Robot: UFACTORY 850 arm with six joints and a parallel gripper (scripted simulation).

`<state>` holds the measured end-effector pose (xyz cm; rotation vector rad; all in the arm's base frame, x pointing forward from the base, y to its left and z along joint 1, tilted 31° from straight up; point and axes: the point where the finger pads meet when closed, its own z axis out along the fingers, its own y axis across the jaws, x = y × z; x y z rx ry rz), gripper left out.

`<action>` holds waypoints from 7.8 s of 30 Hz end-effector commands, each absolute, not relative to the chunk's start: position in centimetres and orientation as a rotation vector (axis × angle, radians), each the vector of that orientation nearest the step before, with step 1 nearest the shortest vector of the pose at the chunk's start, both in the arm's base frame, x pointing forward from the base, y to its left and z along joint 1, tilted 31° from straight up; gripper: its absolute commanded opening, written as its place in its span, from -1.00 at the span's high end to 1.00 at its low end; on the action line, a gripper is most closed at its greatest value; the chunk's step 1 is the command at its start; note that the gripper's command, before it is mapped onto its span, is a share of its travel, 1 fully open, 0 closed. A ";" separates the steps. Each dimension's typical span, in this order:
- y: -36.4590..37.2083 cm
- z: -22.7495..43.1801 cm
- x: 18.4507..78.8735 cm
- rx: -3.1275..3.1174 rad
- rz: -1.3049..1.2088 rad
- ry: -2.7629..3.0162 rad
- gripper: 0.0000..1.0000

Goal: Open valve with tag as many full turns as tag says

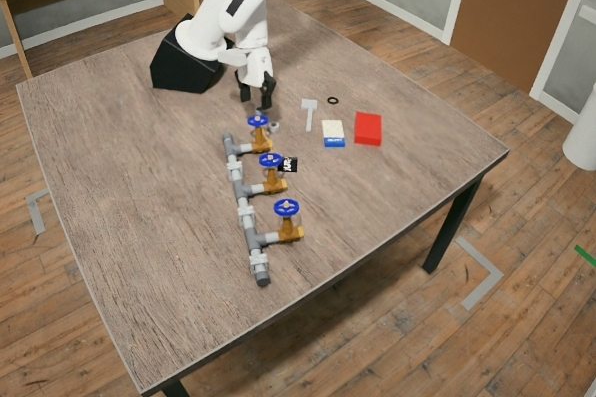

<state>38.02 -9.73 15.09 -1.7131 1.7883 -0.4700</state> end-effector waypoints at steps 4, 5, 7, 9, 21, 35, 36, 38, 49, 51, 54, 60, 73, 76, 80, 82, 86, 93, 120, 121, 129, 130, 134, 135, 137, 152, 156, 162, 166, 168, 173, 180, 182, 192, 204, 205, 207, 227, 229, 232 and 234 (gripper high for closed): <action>-9.6 14.5 38.5 -1.712 -0.471 1.788 -1.00; -9.6 14.4 38.7 -1.712 -0.471 1.788 -1.00; -9.5 14.1 38.9 -1.712 -0.471 1.788 -1.00; -9.4 13.7 39.3 -1.712 -0.471 1.788 -1.00; -9.0 11.9 40.9 -1.712 -0.470 1.788 -1.00; -8.7 10.8 41.7 -1.712 -0.470 1.788 -1.00; -8.7 10.8 41.7 -1.712 -0.470 1.788 -1.00; -8.7 10.8 41.7 -1.712 -0.470 1.788 -1.00; -8.7 10.8 41.7 -1.712 -0.470 1.788 1.00; -8.7 10.8 41.7 -1.712 -0.470 1.788 1.00; -8.7 10.8 41.7 -1.712 -0.470 1.788 1.00; -8.7 10.8 41.7 -1.712 -0.470 1.788 1.00; -8.7 10.8 41.7 -1.756 -0.490 1.752 1.00; -8.7 10.8 41.7 -1.803 -0.511 1.712 1.00; -8.7 10.8 41.7 -1.896 -0.552 1.628 1.00; -8.7 10.8 41.7 -1.955 -0.579 1.570 1.00; -8.7 10.8 41.7 -2.095 -0.644 1.420 1.00; -8.7 10.8 41.7 -2.297 -0.741 1.161 1.00; -8.7 10.8 41.7 -2.840 -1.029 -0.375 1.00; -8.7 10.8 41.7 -2.840 -1.029 -0.375 1.00; -8.7 10.8 41.7 -2.830 -1.072 -0.940 1.00; -8.7 10.8 41.7 -2.822 -1.075 -1.007 1.00; -8.7 10.8 41.7 -2.776 -1.085 -1.277 1.00; -8.7 10.8 41.7 -2.762 -1.087 -1.344 1.00; -8.7 10.8 41.7 -2.728 -1.091 -1.478 1.00; -8.7 10.8 41.7 -2.540 -1.116 -2.040 1.00; -8.7 10.8 41.7 -2.540 -1.116 -2.040 1.00; -8.7 10.8 41.7 -2.540 -1.116 -2.040 -1.00; -8.7 10.8 41.7 -2.540 -1.116 -2.040 -1.00; -8.7 10.8 41.7 -2.540 -1.116 -2.040 -1.00; -8.7 10.8 41.7 -2.540 -1.116 -2.040 -1.00; -8.7 10.8 41.7 -2.540 -1.116 -2.040 -1.00; -8.7 10.8 41.7 -2.540 -1.116 -2.040 -1.00; -8.7 10.8 41.7 -2.562 -1.119 -1.994 -1.00; -8.7 10.8 41.7 -2.774 -1.142 -1.367 -1.00; -8.7 10.8 41.7 -2.793 -1.141 -1.276 -1.00; -8.7 10.8 41.7 -2.793 -1.141 -1.276 -1.00; -8.7 10.8 41.7 -2.789 -1.036 0.109 -1.00; -8.7 10.8 41.7 -2.760 -1.019 0.226 -1.00; -8.7 10.8 41.7 -2.706 -0.988 0.408 -1.00; -8.7 10.8 41.7 -2.664 -0.966 0.525 -1.00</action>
